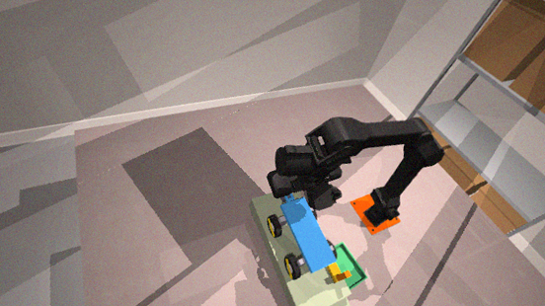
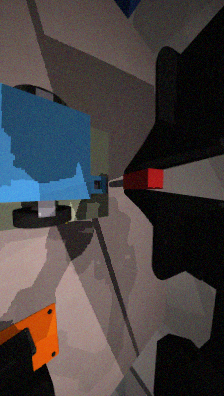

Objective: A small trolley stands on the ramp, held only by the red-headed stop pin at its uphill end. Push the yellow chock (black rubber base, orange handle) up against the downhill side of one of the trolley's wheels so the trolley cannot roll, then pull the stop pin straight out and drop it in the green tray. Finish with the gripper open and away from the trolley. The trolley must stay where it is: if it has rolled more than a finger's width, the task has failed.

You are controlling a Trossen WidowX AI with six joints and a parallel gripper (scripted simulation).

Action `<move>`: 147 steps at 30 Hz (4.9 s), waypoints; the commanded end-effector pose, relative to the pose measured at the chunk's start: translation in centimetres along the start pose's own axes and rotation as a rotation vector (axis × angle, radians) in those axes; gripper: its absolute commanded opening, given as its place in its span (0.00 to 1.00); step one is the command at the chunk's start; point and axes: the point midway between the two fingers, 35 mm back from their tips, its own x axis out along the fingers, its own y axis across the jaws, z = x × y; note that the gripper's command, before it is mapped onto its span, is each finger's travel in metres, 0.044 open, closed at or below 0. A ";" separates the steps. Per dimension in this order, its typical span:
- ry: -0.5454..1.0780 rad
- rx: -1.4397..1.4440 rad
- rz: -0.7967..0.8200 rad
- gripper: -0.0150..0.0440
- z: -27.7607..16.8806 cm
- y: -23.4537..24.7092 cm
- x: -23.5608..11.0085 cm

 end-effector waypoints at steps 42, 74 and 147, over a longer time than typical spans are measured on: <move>0.005 0.001 0.007 0.25 -2.6 8.5 0.5; -0.005 0.002 0.007 0.25 8.3 8.0 -0.9; -0.158 -0.981 -0.124 0.25 21.1 8.6 -2.5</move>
